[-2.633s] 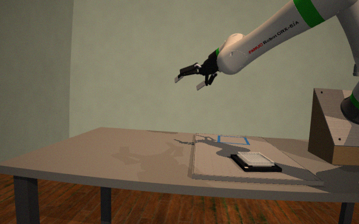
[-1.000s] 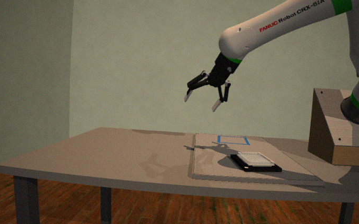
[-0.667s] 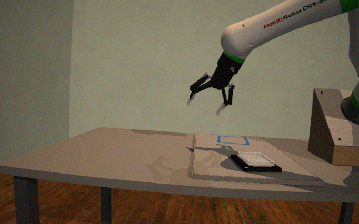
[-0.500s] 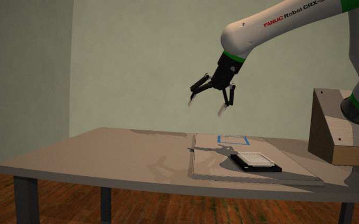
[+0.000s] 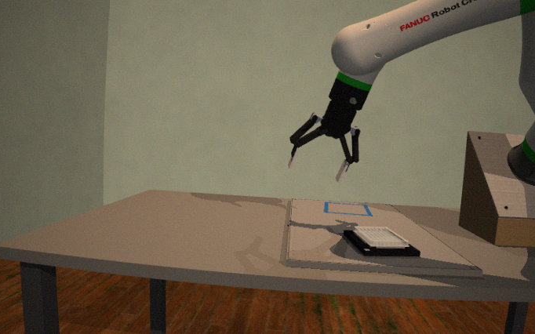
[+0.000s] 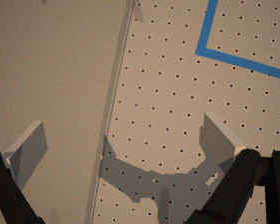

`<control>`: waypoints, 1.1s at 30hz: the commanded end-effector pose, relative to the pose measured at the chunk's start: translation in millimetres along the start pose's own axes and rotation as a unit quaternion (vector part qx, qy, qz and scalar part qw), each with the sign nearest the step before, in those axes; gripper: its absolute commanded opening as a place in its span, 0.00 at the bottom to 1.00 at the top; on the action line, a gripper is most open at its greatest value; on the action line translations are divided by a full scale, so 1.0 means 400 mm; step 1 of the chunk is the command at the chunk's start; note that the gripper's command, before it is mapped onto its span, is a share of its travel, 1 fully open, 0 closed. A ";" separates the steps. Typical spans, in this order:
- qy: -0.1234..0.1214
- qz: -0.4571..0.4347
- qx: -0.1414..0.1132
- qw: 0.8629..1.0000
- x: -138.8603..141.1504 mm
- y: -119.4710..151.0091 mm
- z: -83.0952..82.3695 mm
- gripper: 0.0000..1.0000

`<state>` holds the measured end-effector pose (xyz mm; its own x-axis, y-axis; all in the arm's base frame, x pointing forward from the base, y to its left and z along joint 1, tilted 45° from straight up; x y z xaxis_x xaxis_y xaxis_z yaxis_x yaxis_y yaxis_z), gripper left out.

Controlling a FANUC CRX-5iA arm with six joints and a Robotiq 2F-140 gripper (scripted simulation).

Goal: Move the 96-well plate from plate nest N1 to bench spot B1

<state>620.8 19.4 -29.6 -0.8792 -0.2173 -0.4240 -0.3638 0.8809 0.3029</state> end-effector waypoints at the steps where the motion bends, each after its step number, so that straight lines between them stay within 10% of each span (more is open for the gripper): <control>1: 0.001 0.002 -0.004 1.000 0.003 0.043 -0.007 1.00; 33: 0.042 0.028 -0.126 0.991 0.027 0.337 -0.078 1.00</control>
<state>558.7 115.0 27.8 -0.9160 -0.2136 -0.3396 -0.3712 0.7727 0.5149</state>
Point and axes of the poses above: the point where the finger pads meet when closed, its own z axis out along the fingers, its own x axis across the jaws, y = z × x, the point moved 1 cm from there along -z, back along the fingers, and after that the axes turned 14 degrees about -z, right-handed, at the moved point
